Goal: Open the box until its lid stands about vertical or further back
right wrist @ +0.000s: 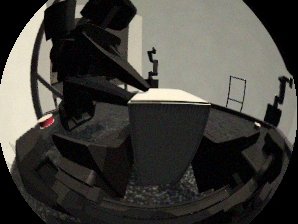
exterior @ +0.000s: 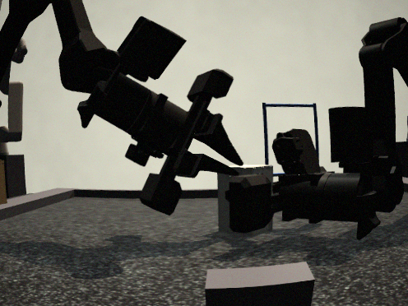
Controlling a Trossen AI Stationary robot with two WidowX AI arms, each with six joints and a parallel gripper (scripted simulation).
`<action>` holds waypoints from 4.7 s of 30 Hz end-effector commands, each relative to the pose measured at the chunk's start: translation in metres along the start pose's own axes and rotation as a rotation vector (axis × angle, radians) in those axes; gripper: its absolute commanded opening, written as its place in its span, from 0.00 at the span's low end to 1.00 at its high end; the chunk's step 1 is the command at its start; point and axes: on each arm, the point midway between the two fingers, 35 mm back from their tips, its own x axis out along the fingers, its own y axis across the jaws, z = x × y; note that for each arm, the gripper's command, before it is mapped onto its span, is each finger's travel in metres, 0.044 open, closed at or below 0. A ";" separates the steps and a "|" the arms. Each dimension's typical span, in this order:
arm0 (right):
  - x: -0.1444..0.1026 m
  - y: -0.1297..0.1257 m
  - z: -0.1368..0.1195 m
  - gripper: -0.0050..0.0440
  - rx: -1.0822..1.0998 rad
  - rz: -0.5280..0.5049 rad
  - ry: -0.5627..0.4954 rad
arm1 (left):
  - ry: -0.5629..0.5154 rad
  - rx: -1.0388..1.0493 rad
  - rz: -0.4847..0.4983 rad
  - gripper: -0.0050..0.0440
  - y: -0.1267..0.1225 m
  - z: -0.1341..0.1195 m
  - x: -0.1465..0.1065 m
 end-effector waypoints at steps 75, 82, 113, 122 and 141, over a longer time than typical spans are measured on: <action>0.001 0.004 0.011 0.56 0.028 0.004 -0.006 | 0.016 -0.022 -0.024 0.20 -0.024 -0.002 -0.008; 0.001 0.004 0.011 0.56 0.028 0.004 -0.006 | 0.016 -0.022 -0.024 0.20 -0.023 -0.002 -0.007; 0.001 0.004 0.011 0.56 0.028 0.004 -0.006 | 0.013 -0.016 -0.239 0.20 -0.025 -0.001 -0.008; 0.001 0.004 0.011 0.56 0.028 0.004 -0.006 | 0.011 -0.017 -0.319 0.20 -0.028 0.000 -0.009; 0.001 0.004 0.011 0.56 0.028 0.004 -0.006 | 0.010 -0.017 -0.425 0.20 -0.032 0.002 -0.007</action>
